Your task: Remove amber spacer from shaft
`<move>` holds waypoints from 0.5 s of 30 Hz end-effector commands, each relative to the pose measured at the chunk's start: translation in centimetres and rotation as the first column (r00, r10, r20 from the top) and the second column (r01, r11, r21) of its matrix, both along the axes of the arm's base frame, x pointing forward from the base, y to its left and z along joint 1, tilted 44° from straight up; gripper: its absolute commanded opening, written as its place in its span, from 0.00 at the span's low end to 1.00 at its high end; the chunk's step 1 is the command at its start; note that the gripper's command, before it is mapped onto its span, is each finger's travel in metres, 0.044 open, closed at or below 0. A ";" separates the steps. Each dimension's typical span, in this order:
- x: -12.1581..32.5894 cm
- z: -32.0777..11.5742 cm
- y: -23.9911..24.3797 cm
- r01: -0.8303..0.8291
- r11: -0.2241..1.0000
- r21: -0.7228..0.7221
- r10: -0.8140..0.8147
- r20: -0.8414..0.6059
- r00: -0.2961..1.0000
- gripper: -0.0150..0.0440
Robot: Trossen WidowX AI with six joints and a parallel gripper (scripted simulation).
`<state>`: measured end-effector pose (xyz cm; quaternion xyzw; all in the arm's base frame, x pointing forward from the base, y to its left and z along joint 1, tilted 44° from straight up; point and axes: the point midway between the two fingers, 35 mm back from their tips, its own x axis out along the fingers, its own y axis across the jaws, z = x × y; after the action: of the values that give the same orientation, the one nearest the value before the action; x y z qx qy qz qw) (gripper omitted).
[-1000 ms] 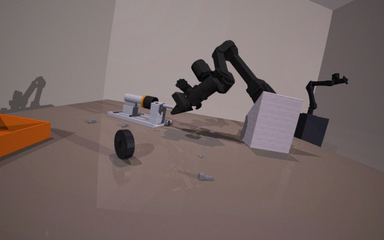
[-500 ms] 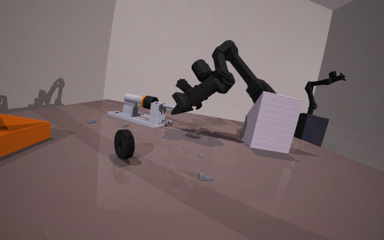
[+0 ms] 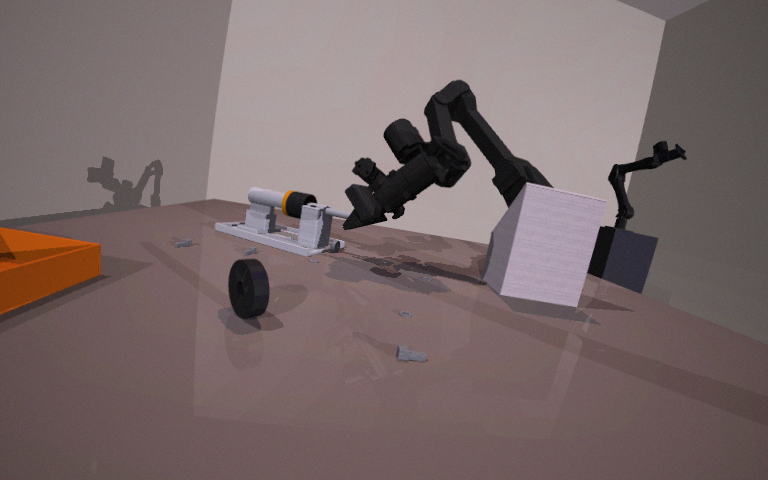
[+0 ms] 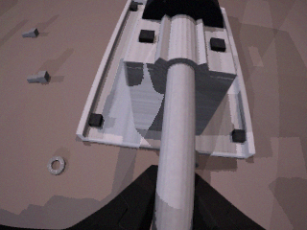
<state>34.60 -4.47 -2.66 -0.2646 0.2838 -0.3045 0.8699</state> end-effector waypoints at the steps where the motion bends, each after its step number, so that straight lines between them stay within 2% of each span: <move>1: -0.1 0.0 0.0 0.003 1.000 -0.001 -0.003 0.002 1.000 0.25; 15: -0.2 0.0 0.1 0.003 1.000 -0.001 -0.003 0.002 1.000 0.25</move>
<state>34.48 -4.43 -2.70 -0.2646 0.2838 -0.3045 0.8699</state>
